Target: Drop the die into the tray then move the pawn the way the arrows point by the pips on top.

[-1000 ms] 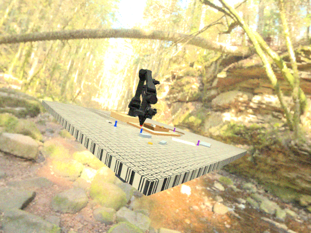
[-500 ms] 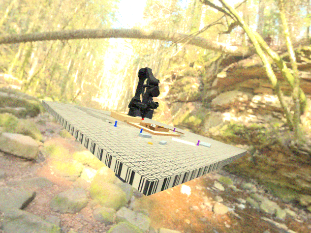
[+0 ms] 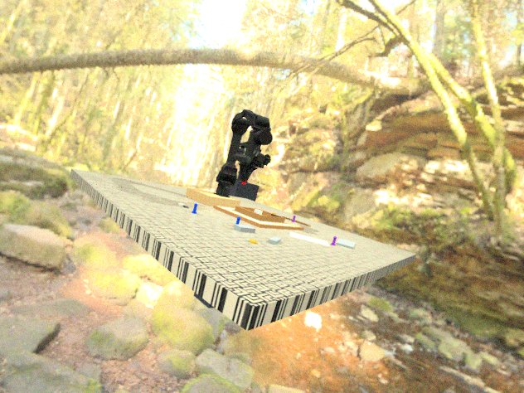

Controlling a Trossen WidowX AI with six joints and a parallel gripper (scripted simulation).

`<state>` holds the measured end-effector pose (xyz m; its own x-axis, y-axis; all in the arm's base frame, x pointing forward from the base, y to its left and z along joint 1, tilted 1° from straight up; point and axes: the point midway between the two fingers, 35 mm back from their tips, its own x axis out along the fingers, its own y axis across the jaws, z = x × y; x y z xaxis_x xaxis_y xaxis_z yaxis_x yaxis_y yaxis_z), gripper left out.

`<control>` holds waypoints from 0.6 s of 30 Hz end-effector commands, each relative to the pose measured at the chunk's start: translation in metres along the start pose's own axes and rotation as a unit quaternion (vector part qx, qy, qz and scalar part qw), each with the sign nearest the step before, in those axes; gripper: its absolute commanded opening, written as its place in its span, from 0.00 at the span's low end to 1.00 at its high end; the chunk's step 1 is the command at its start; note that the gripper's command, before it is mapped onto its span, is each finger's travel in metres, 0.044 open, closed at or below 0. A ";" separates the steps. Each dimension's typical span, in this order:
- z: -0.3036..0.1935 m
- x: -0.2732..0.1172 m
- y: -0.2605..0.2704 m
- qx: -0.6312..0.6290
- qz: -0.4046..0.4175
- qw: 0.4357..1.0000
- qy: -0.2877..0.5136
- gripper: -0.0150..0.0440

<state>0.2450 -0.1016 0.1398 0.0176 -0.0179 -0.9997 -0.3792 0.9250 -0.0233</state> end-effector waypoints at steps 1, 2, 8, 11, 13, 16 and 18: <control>0.002 -0.005 -0.002 -0.002 -0.004 1.000 -0.004 0.25; 0.006 -0.004 -0.004 -0.002 -0.004 1.000 -0.004 0.25; 0.031 0.005 -0.017 -0.002 -0.005 1.000 -0.005 0.25; 0.043 0.011 -0.023 -0.002 -0.005 1.000 -0.005 0.25; 0.051 0.015 -0.027 -0.002 -0.005 1.000 -0.005 0.25; 0.064 0.022 -0.032 -0.002 -0.005 1.000 -0.006 0.25; 0.072 0.027 -0.036 -0.002 -0.005 1.000 -0.006 0.25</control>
<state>0.3105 -0.1071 0.1202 0.0262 -0.0192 -0.9995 -0.3850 0.9225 -0.0278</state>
